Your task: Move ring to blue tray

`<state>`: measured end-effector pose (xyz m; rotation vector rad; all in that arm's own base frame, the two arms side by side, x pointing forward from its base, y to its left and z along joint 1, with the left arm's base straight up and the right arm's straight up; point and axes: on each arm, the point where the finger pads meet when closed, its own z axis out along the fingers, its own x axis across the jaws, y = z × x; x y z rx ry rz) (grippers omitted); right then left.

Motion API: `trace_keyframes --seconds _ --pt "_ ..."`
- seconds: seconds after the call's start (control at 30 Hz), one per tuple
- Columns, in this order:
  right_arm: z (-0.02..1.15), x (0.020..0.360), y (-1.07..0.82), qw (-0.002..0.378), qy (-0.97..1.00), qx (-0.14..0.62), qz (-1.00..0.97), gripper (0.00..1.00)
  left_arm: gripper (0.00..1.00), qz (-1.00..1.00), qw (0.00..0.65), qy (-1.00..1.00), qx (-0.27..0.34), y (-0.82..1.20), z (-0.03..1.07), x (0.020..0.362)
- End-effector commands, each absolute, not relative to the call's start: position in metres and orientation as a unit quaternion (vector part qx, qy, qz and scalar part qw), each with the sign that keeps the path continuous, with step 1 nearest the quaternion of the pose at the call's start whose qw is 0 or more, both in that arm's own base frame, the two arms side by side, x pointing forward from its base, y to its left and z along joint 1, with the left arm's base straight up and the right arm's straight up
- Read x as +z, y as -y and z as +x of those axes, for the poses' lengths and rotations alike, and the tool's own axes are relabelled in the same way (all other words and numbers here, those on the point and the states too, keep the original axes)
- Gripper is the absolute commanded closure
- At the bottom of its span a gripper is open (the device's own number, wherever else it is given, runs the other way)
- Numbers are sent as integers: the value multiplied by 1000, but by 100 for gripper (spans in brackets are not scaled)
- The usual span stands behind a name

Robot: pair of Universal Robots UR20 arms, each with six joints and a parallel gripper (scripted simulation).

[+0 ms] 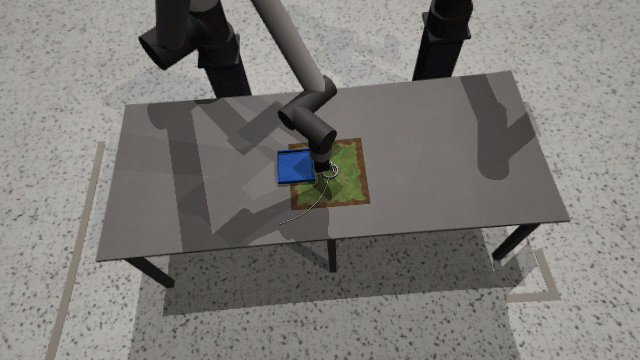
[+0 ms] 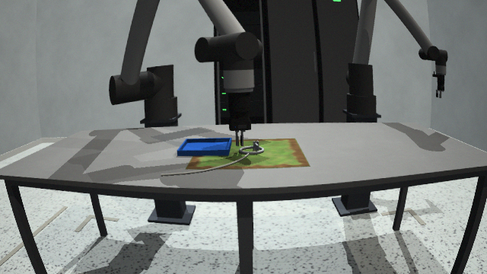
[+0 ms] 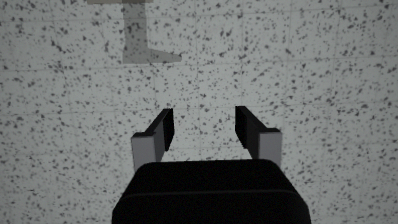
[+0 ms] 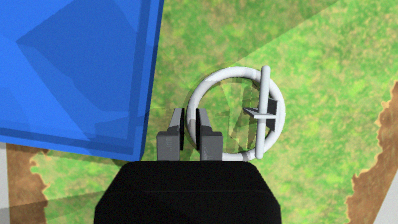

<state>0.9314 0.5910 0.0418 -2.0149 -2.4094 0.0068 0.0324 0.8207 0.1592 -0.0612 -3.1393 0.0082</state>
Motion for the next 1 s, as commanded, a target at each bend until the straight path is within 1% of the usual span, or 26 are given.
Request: trace_keyframes --seconds 0.0,0.97 --pt "932 36 -592 0 768 1 -641 67 0 -20 0 1000 0 -824 32 162" --pt "933 34 -592 0 768 -1 -641 67 0 -20 0 1000 0 -824 32 162"
